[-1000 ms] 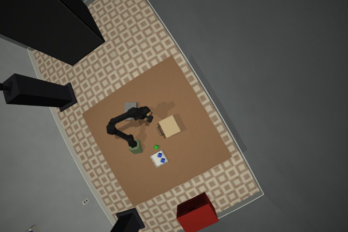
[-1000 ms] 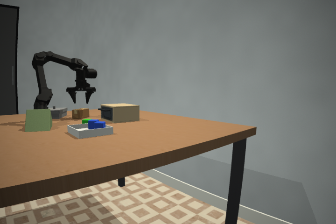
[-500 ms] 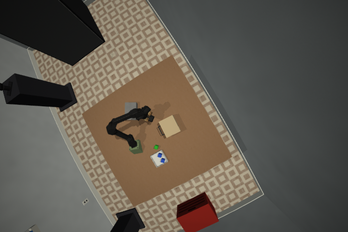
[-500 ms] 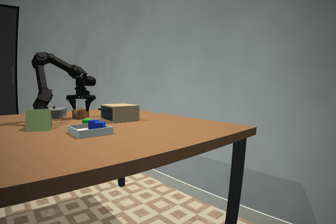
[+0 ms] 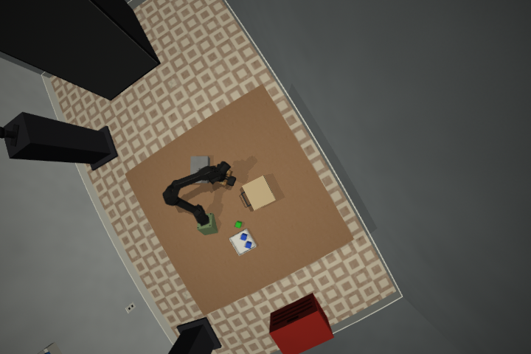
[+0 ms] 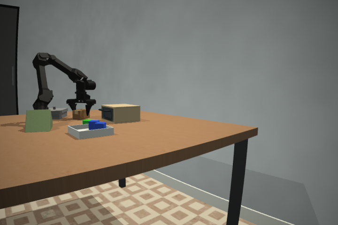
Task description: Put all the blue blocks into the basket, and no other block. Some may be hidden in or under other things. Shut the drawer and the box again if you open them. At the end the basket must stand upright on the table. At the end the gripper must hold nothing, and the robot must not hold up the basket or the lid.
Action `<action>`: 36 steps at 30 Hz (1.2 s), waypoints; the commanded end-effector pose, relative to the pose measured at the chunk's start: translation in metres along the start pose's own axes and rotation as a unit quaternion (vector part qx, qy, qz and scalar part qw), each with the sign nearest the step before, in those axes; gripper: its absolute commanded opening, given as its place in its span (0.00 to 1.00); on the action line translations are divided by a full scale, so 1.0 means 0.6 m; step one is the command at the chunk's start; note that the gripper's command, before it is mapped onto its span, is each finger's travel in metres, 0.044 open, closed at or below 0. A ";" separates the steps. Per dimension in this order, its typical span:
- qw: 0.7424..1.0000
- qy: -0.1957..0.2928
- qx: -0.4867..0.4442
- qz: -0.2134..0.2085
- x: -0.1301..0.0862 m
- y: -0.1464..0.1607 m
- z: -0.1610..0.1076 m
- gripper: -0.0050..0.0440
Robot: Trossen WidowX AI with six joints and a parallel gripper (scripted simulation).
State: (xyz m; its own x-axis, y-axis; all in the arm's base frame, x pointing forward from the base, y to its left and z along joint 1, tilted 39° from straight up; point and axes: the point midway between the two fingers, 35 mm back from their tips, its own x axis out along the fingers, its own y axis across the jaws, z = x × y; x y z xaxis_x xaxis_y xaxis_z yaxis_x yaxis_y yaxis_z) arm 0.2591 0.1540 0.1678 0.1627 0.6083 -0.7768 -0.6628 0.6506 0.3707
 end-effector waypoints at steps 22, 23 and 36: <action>1.000 0.002 0.002 -0.001 -0.030 -0.002 -0.001 0.10; 1.000 0.002 0.002 -0.001 -0.030 -0.002 -0.001 0.10; 1.000 0.002 0.002 -0.001 -0.119 -0.001 -0.001 0.10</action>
State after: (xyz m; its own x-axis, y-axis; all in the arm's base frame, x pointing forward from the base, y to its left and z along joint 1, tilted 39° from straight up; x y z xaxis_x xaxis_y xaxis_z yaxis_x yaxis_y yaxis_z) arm 0.2509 0.1204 0.2050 0.1514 0.6007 -0.7850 -0.6528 0.6571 0.3769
